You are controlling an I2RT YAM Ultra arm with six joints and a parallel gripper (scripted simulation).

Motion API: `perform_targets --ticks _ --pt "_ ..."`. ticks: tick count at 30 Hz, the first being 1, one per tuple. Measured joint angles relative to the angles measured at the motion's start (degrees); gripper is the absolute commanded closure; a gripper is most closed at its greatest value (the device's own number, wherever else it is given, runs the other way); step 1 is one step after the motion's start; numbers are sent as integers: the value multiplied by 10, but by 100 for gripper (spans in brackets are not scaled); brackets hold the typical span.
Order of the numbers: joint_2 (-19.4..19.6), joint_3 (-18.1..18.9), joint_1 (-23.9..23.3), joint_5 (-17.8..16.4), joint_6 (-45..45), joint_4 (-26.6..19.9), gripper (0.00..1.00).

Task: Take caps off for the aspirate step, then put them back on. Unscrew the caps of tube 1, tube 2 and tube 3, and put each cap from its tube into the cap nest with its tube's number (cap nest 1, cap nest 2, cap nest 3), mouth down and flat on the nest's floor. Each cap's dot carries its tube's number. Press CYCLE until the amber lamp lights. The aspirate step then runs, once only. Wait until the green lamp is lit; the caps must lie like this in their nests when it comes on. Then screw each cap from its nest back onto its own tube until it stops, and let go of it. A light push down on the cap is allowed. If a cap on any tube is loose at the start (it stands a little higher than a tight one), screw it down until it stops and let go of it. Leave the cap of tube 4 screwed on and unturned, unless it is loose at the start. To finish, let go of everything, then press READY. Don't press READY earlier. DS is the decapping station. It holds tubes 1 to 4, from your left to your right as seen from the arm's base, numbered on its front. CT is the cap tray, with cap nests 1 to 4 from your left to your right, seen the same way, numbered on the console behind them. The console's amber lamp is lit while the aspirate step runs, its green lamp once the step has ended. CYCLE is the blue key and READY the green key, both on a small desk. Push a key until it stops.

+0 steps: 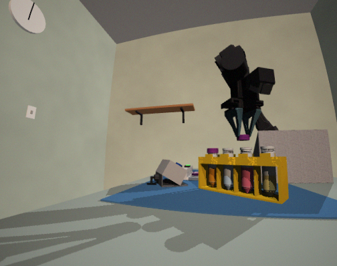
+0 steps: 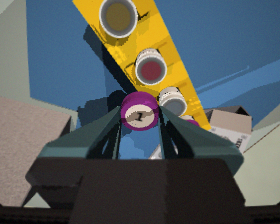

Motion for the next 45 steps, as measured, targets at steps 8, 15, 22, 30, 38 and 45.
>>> perform_targets --ticks 8,15,22,30,38,45 --pt "94 111 55 -39 42 -20 100" --pt "98 120 65 -54 55 -33 100" --pt "98 122 65 -56 58 -34 100" --pt "98 127 65 -57 60 -37 100" --pt "99 129 65 -58 61 -37 100" --pt "101 130 69 -60 63 -37 100"
